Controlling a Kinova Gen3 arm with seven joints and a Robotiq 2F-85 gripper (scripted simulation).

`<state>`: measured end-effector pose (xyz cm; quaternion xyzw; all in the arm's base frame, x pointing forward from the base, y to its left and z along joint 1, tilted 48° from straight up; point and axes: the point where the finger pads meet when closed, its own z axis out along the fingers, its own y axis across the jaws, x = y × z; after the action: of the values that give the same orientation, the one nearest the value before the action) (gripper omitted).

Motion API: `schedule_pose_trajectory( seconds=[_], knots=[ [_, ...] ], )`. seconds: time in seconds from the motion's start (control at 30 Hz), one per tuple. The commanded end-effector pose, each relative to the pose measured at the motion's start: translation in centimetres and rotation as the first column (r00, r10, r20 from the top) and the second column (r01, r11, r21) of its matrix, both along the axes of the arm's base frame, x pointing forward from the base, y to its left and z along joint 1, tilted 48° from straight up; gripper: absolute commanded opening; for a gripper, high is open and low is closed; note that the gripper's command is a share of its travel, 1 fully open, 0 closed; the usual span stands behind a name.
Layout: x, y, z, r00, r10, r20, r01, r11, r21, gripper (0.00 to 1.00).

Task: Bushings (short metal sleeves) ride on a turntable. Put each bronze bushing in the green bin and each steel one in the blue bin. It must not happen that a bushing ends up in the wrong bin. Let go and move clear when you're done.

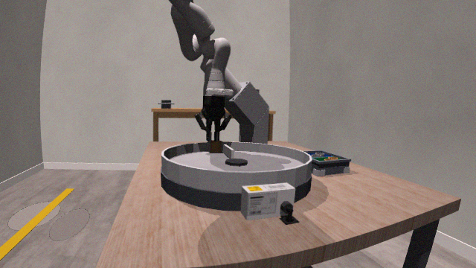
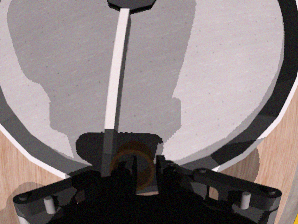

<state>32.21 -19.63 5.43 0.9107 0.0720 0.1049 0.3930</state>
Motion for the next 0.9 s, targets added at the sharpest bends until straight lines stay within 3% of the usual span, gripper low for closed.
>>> schedule_pose_trajectory(
  seconds=[0.0, 0.87],
  knots=[
    [-0.16, -0.16, -0.12, 1.000, -0.004, -0.004, 0.004, 1.000, -0.001, 0.18],
    [0.16, -1.12, -1.03, 1.000, -0.004, -0.004, 0.004, 1.000, -0.001, 0.18]
  ],
)
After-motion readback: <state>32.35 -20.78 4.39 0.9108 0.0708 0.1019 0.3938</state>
